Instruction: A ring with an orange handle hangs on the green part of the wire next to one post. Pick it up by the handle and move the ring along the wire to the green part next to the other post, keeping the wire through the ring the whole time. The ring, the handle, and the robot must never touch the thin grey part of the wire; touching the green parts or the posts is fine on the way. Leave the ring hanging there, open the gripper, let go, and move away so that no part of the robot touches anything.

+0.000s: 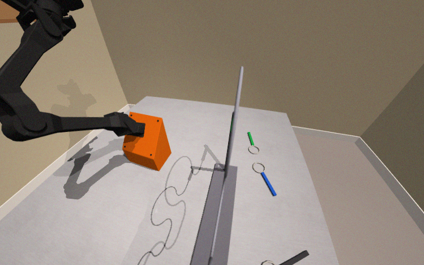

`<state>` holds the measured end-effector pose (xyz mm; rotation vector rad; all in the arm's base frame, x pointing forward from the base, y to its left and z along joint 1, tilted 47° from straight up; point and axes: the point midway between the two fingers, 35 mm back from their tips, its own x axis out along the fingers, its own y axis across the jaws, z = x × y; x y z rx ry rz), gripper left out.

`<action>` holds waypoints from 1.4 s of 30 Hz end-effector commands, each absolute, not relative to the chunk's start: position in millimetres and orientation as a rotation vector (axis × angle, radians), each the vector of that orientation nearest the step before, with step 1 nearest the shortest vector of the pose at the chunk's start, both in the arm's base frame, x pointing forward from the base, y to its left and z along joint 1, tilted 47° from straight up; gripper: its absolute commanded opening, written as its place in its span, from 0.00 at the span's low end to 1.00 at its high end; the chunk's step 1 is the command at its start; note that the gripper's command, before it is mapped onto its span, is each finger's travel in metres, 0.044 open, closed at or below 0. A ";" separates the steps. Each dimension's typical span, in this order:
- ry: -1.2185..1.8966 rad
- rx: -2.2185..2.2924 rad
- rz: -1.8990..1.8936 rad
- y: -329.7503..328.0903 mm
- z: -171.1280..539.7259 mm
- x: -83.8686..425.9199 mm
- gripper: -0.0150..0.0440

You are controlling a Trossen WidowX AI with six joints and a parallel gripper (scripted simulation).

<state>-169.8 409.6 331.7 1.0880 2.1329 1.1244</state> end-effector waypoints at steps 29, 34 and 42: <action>1.071 1.260 1.073 387.2 374.2 191.8 0.53; 0.917 1.234 1.017 355.2 381.2 241.3 0.53; 0.692 1.168 0.909 292.5 392.3 307.9 0.53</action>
